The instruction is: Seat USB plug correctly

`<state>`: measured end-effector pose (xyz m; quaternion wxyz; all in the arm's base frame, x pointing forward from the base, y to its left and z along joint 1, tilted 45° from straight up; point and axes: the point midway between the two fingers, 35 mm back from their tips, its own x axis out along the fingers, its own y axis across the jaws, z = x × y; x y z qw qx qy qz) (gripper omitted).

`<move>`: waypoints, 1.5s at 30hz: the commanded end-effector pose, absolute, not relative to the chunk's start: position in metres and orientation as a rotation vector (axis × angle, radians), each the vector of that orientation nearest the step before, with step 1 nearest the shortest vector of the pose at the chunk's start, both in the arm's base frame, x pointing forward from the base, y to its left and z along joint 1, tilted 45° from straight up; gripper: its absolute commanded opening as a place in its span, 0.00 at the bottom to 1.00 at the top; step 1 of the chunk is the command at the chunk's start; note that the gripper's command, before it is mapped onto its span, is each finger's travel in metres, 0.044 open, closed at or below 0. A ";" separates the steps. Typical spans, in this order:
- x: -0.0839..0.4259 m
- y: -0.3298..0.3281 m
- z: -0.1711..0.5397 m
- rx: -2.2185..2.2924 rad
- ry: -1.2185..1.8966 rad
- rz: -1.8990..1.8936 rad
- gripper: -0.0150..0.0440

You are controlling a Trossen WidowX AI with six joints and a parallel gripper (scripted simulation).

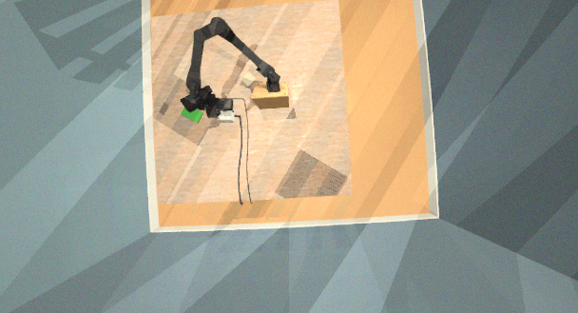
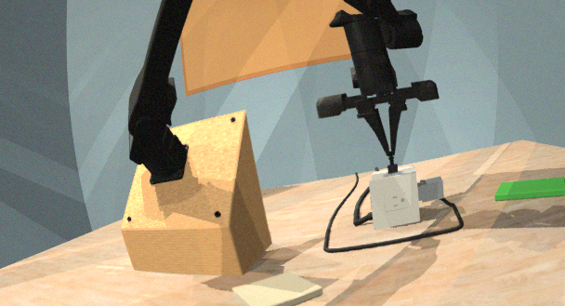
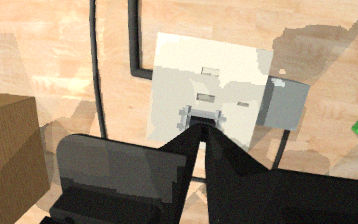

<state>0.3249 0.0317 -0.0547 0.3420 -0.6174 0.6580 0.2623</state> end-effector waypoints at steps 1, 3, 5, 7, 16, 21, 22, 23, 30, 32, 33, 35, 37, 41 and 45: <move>0.325 0.030 -0.055 -1.609 1.713 0.682 0.25; 0.325 0.029 -0.056 -1.609 1.713 0.682 0.25; 0.325 0.029 -0.056 -1.609 1.713 0.682 0.25; 0.325 0.029 -0.056 -1.609 1.713 0.682 0.25; 0.325 0.029 -0.056 -1.609 1.713 0.682 0.25; 0.325 0.029 -0.056 -1.609 1.713 0.682 0.25; 0.325 0.029 -0.056 -1.609 1.713 0.682 0.25; 0.325 0.029 -0.056 -1.609 1.713 0.682 0.25; 0.325 0.029 -0.056 -1.609 1.713 0.682 0.25; 0.325 0.029 -0.056 -1.609 1.713 0.682 0.25; 0.325 0.029 -0.056 -1.609 1.713 0.682 0.25; 0.325 0.029 -0.056 -1.609 1.713 0.682 0.25; 0.325 0.029 -0.056 -1.609 1.713 0.682 0.25; 0.325 0.029 -0.056 -1.609 1.713 0.682 0.25; 0.325 0.032 -0.056 -1.607 1.707 0.684 0.42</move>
